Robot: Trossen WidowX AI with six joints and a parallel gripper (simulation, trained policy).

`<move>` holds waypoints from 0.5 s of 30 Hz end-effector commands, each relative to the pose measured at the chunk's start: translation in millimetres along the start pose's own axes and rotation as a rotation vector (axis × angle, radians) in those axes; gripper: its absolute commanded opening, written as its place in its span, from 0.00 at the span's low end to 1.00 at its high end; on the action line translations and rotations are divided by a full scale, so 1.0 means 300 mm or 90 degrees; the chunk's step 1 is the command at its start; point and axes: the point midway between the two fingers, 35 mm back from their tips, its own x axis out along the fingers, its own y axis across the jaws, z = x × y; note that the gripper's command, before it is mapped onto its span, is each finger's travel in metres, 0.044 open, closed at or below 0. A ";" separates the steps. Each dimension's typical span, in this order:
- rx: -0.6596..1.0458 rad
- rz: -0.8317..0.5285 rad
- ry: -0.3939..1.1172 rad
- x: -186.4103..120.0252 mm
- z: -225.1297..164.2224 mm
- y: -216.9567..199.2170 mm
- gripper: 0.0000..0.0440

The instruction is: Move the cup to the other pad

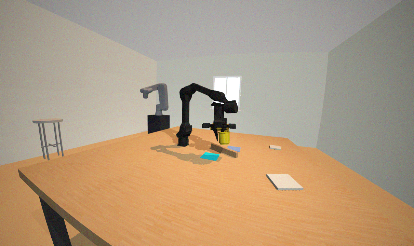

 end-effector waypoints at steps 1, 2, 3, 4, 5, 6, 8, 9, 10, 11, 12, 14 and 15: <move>0.007 0.001 -0.004 0.018 0.010 -0.022 0.00; 0.010 0.002 -0.005 0.023 0.013 -0.027 0.00; 0.012 0.002 -0.006 0.029 0.015 -0.032 0.00; 0.015 0.003 -0.006 0.035 0.017 -0.038 0.00; 0.017 0.003 -0.007 0.041 0.018 -0.043 0.00; 0.019 0.004 -0.007 0.047 0.019 -0.049 0.00; 0.024 0.004 -0.008 0.060 0.021 -0.060 0.00; 0.026 0.005 -0.009 0.067 0.021 -0.065 0.00; 0.028 0.005 -0.009 0.073 0.021 -0.071 0.00; 0.030 0.005 -0.009 0.080 0.021 -0.077 0.00; 0.032 0.005 -0.010 0.087 0.021 -0.083 0.00; 0.035 0.006 -0.010 0.101 0.019 -0.095 0.00; 0.037 0.005 -0.010 0.108 0.018 -0.101 0.00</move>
